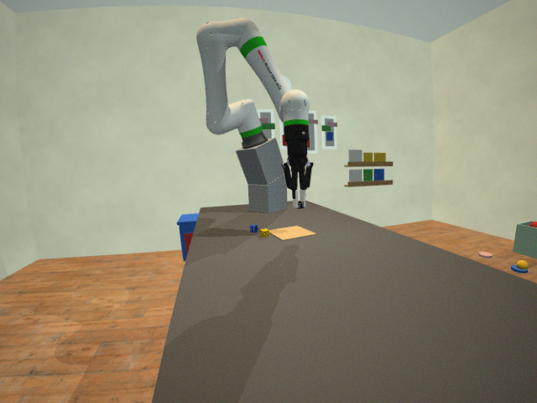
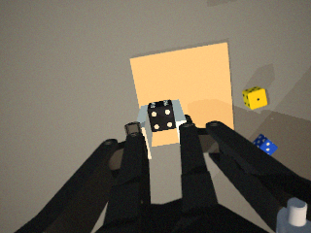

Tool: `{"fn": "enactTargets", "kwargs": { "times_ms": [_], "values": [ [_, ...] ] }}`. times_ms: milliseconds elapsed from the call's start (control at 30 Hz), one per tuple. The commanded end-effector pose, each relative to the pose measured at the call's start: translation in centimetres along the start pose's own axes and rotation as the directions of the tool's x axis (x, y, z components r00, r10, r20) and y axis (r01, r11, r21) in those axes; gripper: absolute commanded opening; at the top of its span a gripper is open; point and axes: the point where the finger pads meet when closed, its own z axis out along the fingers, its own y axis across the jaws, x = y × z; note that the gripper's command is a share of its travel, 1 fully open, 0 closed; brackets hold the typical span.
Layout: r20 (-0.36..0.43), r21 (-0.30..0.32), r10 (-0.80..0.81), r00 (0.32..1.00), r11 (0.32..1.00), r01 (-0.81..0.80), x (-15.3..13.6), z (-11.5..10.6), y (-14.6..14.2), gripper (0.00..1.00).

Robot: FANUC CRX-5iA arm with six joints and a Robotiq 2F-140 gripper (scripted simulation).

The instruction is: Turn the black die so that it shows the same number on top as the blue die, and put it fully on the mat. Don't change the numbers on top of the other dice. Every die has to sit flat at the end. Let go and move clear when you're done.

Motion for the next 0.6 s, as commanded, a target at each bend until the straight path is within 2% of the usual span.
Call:
{"fn": "enactTargets", "kwargs": {
  "times_ms": [0, 233, 333, 367, 500, 567],
  "values": [
    [0.031, 0.020, -0.170, 0.985, 0.985, 0.169, -0.1, 0.0, 0.5, 0.13],
    [0.027, 0.026, -0.362, 0.932, 0.932, 0.361, -0.2, 0.0, 1.1, 0.13],
    [0.026, 0.026, -0.380, 0.925, 0.925, 0.379, -0.2, 0.0, 1.1, 0.13],
    [0.024, 0.029, -0.461, 0.887, 0.887, 0.460, -0.2, 0.1, 1.4, 0.13],
    [0.021, 0.031, -0.535, 0.844, 0.844, 0.535, -0.3, 0.1, 1.6, 0.13],
    [0.019, 0.033, -0.600, 0.800, 0.800, 0.599, -0.3, 0.1, 1.8, 0.13]
  ]
}}
